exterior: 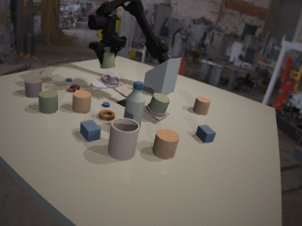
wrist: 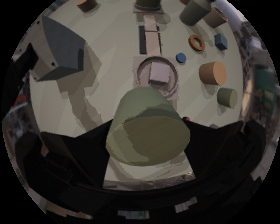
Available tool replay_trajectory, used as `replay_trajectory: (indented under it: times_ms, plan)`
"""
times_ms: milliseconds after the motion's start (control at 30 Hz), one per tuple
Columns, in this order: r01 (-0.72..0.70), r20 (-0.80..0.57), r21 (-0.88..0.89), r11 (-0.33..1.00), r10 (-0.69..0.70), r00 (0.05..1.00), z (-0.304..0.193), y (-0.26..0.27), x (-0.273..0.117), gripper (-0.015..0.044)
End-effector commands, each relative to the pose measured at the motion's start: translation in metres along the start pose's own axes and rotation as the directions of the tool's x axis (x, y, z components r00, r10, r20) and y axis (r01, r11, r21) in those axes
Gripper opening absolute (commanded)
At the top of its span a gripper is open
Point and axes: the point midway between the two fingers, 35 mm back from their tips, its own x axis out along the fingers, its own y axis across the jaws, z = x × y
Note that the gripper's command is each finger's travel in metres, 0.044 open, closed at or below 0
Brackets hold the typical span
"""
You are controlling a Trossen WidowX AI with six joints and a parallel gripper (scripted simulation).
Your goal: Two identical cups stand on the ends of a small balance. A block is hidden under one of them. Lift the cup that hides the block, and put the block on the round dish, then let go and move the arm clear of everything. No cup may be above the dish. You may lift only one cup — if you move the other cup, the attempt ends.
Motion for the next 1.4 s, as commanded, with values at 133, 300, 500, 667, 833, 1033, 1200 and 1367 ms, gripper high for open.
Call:
replay_trajectory:
  times_ms: [133,300,500,667,833,1033,1200,1367]
  plan:
    - [0.006,0.017,0.001,1.0,-0.006,1.0,-0.018,0.013,0.009,0.0]
    - [0.008,0.022,0.003,1.0,-0.008,1.0,-0.029,0.022,0.015,0.0]
    - [0.012,0.024,0.005,1.0,-0.012,1.0,-0.042,0.034,0.022,0.0]
    - [0.015,0.023,0.006,1.0,-0.016,1.0,-0.052,0.044,0.027,0.0]
    - [0.019,0.019,0.006,1.0,-0.019,1.0,-0.061,0.055,0.032,0.0]
    - [0.023,0.011,0.006,1.0,-0.023,1.0,-0.072,0.069,0.037,0.0]
    - [0.026,0.0,0.005,1.0,-0.026,1.0,-0.08,0.08,0.041,0.0]
    - [0.028,-0.013,0.002,1.0,-0.028,1.0,-0.088,0.092,0.045,0.0]
